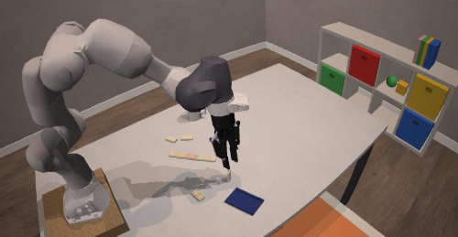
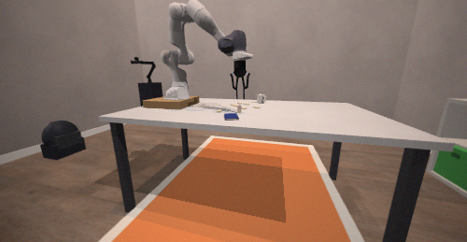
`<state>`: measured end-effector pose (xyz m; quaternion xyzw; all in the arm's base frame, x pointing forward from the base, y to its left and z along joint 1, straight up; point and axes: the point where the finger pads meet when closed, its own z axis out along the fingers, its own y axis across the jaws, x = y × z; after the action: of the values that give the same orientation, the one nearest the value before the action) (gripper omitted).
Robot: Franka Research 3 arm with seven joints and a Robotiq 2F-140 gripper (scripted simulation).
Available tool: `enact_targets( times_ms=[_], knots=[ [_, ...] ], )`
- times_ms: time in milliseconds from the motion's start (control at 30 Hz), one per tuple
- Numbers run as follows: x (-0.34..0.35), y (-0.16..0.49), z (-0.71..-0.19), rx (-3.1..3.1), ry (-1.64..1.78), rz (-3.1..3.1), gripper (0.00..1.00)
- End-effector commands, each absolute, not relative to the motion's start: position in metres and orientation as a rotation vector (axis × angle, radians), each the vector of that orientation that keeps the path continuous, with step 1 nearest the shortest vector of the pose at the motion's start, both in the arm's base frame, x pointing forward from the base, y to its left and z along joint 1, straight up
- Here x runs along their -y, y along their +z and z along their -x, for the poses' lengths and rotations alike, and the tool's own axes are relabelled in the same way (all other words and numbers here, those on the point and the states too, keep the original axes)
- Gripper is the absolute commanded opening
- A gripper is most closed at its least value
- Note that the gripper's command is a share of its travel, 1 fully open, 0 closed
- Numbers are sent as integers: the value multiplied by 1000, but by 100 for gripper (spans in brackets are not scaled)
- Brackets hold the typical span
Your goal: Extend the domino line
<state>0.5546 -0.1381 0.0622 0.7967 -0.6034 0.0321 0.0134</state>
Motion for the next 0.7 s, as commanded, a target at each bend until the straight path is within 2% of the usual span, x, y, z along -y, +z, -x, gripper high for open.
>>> enact_targets(
  times_ms=[0, 300, 667],
  knots=[
    [139, 61, -552, 1527, 39, -2729, 33],
    [139, 61, -552, 1217, -11, -2892, 33],
    [139, 57, -552, 1189, -9, -2903, 33]
  ],
)
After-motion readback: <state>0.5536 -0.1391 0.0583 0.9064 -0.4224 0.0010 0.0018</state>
